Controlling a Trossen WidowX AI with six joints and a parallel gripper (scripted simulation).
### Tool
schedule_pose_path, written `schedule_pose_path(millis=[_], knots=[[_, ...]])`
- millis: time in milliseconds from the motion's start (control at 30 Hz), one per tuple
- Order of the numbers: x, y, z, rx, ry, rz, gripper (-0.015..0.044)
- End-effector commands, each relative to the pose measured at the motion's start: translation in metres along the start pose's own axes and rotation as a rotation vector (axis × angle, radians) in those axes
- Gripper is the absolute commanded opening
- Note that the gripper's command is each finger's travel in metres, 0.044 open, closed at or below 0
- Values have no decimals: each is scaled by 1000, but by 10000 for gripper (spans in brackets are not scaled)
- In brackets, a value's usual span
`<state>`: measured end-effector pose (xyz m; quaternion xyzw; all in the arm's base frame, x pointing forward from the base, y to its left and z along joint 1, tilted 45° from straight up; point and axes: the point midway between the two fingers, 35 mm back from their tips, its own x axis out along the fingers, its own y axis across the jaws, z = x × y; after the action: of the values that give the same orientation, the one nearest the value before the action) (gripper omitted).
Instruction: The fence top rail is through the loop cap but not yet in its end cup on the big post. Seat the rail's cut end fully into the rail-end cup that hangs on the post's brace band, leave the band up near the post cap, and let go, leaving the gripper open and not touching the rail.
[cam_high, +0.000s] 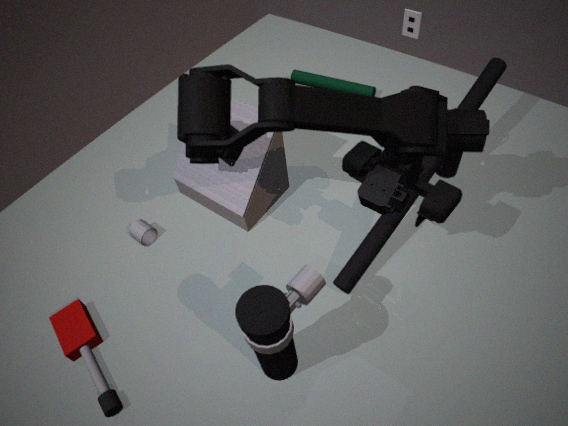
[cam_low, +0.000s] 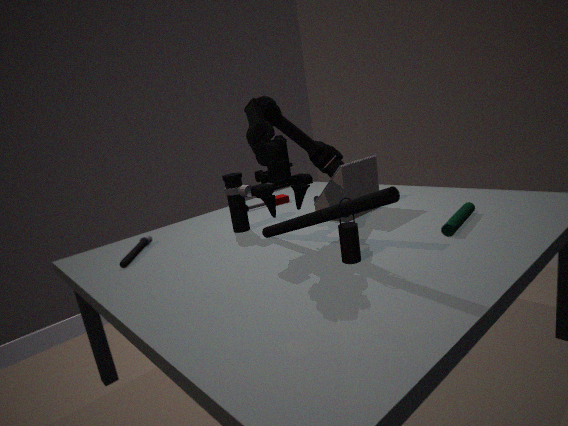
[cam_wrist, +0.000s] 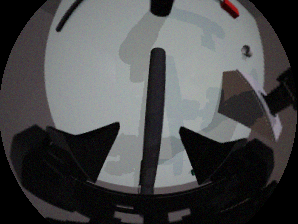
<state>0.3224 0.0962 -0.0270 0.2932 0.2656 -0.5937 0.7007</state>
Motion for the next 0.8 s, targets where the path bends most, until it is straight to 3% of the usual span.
schedule_pose_path(millis=[0, 767], knots=[[10, -2, 1, -6, -6, -6, 440], [43, -1, 1, -6, -6, -5, 440]])
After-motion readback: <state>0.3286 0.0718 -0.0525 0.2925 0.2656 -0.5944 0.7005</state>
